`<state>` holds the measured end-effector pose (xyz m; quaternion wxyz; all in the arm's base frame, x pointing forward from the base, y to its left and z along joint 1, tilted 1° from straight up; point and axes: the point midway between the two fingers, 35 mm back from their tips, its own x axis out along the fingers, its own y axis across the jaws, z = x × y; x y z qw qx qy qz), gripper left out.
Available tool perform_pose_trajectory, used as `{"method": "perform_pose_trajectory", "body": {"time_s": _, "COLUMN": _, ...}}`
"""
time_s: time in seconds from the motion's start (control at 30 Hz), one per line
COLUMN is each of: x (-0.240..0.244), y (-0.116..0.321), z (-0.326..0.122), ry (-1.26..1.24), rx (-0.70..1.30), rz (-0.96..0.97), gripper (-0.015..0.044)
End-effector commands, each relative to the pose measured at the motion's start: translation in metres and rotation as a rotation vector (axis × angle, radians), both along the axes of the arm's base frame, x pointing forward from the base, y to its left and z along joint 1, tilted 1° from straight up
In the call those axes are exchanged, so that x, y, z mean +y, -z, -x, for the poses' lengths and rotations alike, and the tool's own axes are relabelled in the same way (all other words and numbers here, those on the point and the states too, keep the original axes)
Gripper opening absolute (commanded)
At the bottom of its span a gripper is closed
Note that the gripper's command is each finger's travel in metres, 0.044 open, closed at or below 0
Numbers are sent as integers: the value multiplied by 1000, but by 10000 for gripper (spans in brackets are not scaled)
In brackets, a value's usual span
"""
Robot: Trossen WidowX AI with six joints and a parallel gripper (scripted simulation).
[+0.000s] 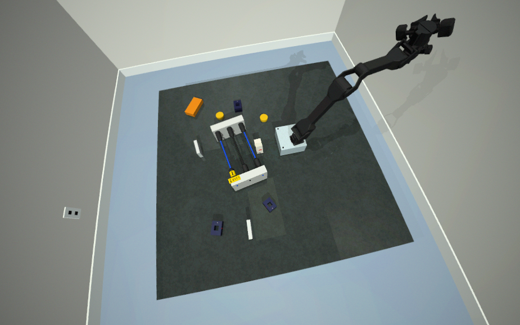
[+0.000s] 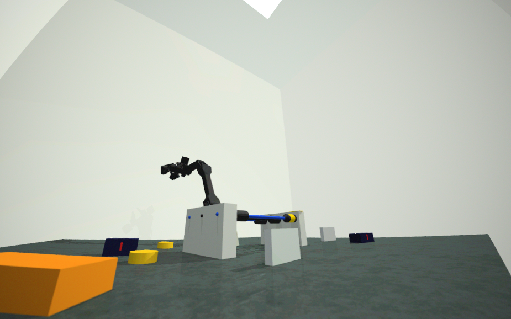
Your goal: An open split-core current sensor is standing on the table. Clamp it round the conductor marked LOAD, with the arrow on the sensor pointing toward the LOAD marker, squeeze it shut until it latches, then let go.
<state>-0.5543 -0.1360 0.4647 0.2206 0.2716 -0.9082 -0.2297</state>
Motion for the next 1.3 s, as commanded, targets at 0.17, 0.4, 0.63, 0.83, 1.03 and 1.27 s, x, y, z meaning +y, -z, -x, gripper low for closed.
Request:
{"method": "perform_pose_trajectory", "body": {"time_s": 0.17, "x": -57, "y": -8, "z": -40, "ry": -75, "rx": 19, "rz": -60, "gripper": 271}}
{"method": "perform_pose_trajectory", "body": {"time_s": 0.4, "x": -154, "y": -8, "z": -108, "ry": -208, "rx": 146, "rz": -189, "gripper": 440}}
{"method": "perform_pose_trajectory", "body": {"time_s": 0.63, "x": -236, "y": -8, "z": -202, "ry": -349, "rx": 316, "rz": -304, "gripper": 440}}
{"method": "perform_pose_trajectory", "body": {"time_s": 0.83, "x": -282, "y": -7, "z": -294, "ry": -458, "rx": 464, "rz": -366, "gripper": 440}}
{"method": "perform_pose_trajectory", "body": {"time_s": 1.03, "x": -309, "y": -1, "z": -396, "ry": -570, "rx": 642, "rz": -415, "gripper": 440}}
{"method": "perform_pose_trajectory", "body": {"time_s": 1.27, "x": -313, "y": 10, "z": -519, "ry": -701, "rx": 898, "rz": -447, "gripper": 440}}
